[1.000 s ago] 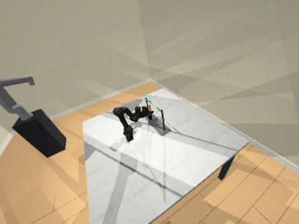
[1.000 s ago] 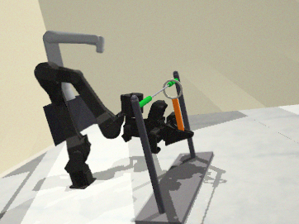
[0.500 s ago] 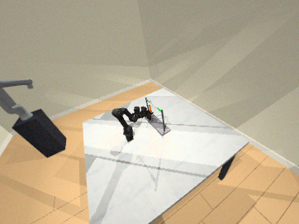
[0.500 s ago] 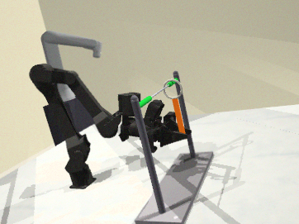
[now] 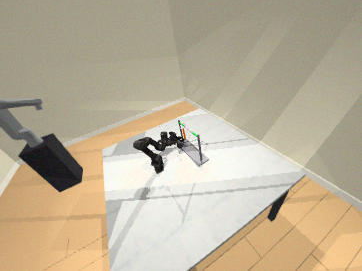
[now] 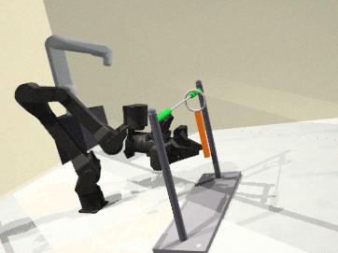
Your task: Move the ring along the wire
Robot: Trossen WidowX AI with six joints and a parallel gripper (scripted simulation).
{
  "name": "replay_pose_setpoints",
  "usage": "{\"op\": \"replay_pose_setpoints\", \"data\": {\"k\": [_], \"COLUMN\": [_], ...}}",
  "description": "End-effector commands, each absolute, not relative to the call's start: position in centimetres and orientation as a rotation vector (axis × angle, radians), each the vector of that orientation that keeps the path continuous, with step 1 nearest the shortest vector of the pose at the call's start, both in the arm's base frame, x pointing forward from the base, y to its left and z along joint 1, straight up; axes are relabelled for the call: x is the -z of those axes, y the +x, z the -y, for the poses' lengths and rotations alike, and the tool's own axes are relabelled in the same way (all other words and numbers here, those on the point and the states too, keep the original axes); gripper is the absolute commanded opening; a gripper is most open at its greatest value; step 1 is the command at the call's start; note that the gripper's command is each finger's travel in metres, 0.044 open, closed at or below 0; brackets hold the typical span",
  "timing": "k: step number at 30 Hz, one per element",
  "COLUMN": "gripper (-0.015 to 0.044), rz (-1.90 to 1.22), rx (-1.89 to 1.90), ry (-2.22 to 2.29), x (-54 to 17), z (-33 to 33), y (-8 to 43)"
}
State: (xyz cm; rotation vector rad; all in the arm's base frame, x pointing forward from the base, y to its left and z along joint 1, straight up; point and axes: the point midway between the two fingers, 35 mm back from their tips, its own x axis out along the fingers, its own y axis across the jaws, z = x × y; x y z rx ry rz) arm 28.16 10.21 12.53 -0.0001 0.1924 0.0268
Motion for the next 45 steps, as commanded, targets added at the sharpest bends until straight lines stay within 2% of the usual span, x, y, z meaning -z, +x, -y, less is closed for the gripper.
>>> {"op": "replay_pose_setpoints", "data": {"k": [1,22,33,45], "gripper": [0.0160,0.0160,0.0440,0.0440], "rz": [-0.189,-0.189,-0.189,-0.189], "rx": [-0.023,-0.023,-0.028,-0.028], "ry": [0.007,0.007,0.003,0.003], "x": [-12.7,-12.7,-13.4,-13.4], "z": [-10.1,-10.1,-9.8,-9.8], "y": [27.6,27.6,23.0,23.0]}}
